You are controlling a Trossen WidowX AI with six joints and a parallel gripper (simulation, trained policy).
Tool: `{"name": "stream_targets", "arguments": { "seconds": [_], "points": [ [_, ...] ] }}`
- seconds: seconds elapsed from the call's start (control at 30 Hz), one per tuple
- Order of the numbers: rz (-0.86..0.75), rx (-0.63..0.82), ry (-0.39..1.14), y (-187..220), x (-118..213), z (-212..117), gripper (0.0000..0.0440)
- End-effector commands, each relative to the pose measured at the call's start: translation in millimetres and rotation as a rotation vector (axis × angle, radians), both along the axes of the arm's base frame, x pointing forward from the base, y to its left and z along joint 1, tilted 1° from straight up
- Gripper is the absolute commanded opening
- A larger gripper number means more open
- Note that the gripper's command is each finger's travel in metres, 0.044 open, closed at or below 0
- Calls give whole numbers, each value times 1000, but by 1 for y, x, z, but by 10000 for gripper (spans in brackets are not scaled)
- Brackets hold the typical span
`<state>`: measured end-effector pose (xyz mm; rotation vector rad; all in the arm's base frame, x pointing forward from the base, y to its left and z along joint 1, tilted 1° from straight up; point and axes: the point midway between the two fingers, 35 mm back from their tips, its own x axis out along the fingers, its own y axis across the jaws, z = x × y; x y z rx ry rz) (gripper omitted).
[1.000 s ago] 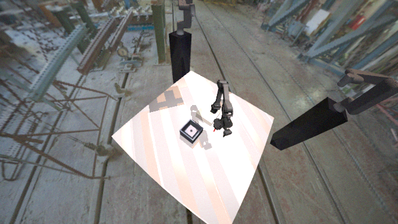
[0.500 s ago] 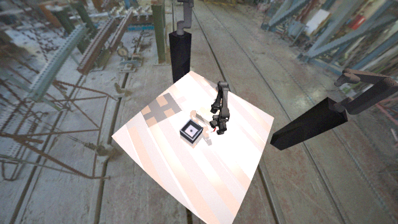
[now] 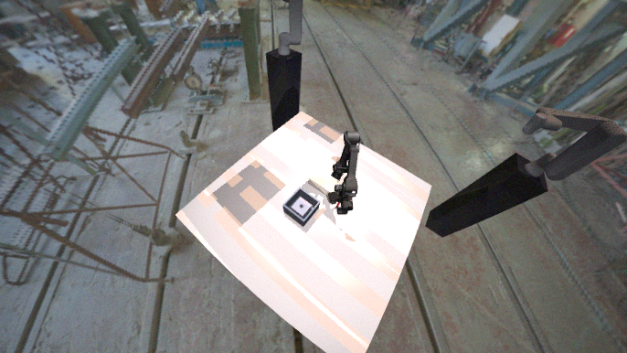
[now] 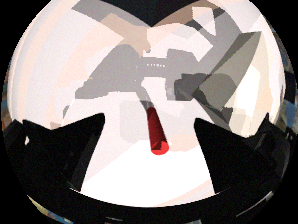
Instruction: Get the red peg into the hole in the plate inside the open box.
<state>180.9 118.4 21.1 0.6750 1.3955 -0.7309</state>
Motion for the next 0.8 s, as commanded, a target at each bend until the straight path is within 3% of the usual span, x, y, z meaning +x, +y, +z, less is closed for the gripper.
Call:
{"name": "stream_targets", "arguments": {
  "seconds": [0.0,0.07,0.17,0.63,0.77],
  "points": [
    [-32,5,-14,0,-1,-16,438],
    [-46,8,-18,0,-2,-22,423],
    [-71,13,-10,0,-5,-30,368],
    [-106,64,70,1,-9,-33,5],
    [-85,53,36,-3,-2,-26,0]
  ]
}}
